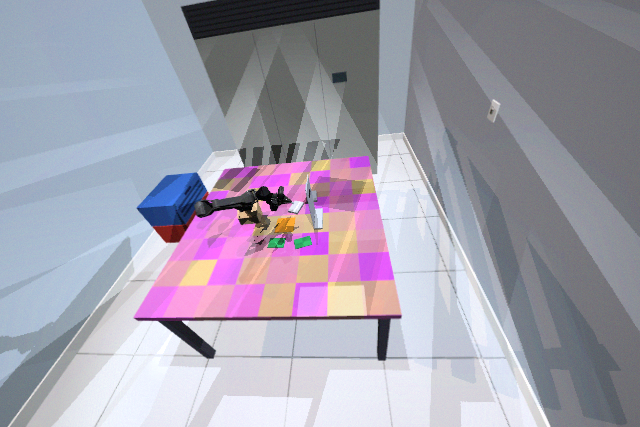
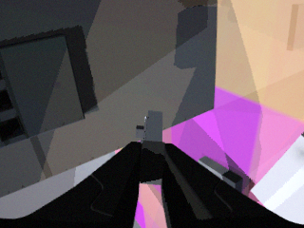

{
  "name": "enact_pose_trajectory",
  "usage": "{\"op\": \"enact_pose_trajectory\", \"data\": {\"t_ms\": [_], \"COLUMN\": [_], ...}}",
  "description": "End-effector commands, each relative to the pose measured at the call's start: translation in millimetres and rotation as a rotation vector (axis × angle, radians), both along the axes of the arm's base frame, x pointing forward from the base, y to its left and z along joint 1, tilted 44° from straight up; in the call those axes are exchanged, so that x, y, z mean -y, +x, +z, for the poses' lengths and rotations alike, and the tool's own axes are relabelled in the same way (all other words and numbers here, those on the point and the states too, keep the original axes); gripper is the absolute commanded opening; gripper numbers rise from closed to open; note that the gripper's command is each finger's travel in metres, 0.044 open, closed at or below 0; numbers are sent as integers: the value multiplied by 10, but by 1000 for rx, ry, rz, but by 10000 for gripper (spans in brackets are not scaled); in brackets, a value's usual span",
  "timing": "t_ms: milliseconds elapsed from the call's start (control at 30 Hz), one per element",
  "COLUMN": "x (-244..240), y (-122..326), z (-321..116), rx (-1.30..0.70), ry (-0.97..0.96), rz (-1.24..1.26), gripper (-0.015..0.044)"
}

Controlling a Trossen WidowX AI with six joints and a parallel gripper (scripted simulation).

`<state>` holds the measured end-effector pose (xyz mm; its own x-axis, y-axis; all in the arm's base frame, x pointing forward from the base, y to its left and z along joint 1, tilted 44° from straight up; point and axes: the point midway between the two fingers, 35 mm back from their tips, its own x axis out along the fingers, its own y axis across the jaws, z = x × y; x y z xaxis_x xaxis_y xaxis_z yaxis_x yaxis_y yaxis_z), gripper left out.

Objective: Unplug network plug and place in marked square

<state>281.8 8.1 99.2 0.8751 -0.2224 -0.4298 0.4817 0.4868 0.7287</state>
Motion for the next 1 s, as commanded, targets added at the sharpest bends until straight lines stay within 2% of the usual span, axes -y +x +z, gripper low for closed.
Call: {"op": "enact_pose_trajectory", "data": {"t_ms": [0,567,967], "x": [127,664,710], "y": [-70,-502,-503], "z": [-121,-386,-436], "rx": [-38,-84,-85], "ry": [1,-109,-115], "rz": [-107,-556,-573], "gripper": [0,0,0]}}
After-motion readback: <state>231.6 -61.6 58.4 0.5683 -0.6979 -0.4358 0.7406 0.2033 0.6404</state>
